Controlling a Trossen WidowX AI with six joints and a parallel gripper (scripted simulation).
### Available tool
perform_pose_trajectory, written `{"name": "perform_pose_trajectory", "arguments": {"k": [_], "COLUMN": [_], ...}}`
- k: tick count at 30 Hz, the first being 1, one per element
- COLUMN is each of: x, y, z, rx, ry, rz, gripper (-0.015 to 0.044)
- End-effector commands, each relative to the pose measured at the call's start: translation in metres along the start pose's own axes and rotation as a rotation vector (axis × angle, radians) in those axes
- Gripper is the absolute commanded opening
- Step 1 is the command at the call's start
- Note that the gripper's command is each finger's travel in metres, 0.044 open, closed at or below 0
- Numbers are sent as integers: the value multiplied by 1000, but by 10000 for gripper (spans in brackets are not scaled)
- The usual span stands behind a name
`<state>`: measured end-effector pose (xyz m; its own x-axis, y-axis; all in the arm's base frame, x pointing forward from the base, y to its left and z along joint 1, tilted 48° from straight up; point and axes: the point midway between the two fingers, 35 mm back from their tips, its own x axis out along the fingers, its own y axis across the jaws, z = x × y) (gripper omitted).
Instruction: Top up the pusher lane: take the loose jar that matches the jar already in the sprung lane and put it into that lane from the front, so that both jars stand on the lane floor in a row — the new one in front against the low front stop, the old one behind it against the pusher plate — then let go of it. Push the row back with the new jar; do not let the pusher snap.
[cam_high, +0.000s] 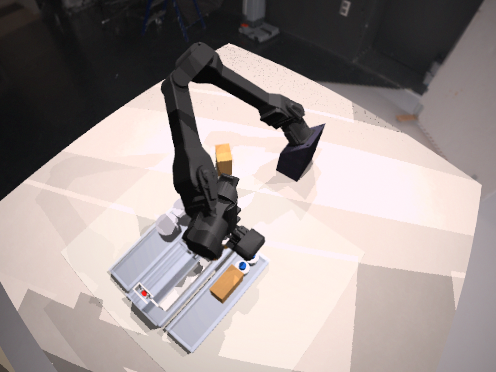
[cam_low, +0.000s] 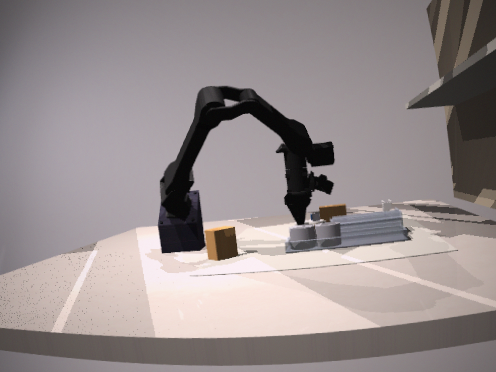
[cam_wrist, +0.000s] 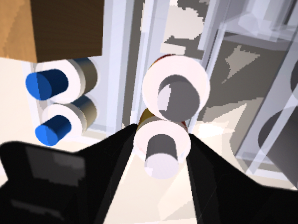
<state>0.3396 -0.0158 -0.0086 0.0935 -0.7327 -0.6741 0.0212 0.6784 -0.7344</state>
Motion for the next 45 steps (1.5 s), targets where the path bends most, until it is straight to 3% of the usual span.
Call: {"name": "perform_pose_trajectory", "arguments": {"k": [1, 45], "x": [2, 1], "y": [-2, 0], "z": [1, -7], "rx": [6, 6], "ry": [-5, -5], "rz": [-6, -6], "gripper": [0, 0]}}
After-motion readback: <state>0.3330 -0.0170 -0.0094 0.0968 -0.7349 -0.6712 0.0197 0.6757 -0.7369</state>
